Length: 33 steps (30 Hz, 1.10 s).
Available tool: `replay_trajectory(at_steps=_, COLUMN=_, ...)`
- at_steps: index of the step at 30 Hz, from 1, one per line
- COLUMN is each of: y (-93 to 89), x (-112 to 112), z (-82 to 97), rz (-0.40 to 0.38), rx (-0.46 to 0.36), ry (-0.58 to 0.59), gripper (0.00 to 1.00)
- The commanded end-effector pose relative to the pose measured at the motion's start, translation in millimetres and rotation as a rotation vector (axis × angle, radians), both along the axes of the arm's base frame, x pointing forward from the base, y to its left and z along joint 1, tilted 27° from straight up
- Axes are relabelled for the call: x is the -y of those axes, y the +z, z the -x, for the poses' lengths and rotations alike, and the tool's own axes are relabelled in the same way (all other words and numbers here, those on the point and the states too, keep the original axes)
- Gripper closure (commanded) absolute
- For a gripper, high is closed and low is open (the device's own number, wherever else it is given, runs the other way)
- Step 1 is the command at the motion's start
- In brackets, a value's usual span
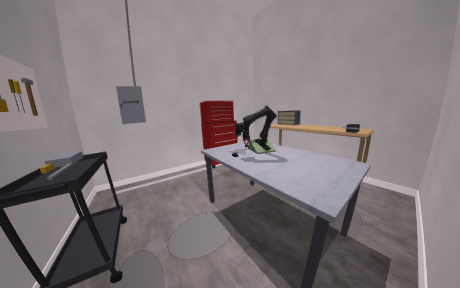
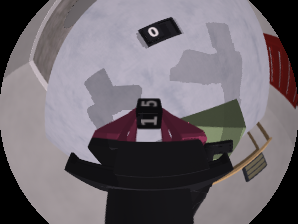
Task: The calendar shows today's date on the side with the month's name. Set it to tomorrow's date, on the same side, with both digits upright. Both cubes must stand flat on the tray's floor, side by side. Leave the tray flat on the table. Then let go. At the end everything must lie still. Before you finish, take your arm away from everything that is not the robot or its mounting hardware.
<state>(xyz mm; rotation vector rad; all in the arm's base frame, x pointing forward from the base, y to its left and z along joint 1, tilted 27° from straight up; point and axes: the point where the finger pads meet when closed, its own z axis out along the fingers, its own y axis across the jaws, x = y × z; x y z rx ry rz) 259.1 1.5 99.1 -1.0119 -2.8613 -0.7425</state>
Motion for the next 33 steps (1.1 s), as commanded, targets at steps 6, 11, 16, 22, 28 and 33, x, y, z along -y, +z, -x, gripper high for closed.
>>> replay_trajectory(at_steps=6, y=1.8, x=1.7, z=-2.2, rz=0.008, rx=0.024, ry=0.019, gripper=0.74)
replay_trajectory(at_steps=11, y=0.0, x=0.7, z=-2.5, rz=0.009, rx=0.024, ry=0.019, gripper=0.74)
replay_trajectory(at_steps=16, y=-10.0, x=-4.2, z=-4.2, rz=0.008, rx=0.024, ry=0.019, gripper=0.74)
replay_trajectory(at_steps=22, y=-24.3, x=-11.3, z=-6.5, rz=0.008, rx=0.024, ry=0.019, gripper=0.74)
replay_trajectory(at_steps=28, y=-50.3, x=-24.3, z=-10.7, rz=0.008, rx=0.025, ry=0.019, gripper=0.74)
replay_trajectory(at_steps=33, y=-69.1, x=-33.7, z=-13.7, rz=0.007, rx=0.025, ry=0.019, gripper=0.74)
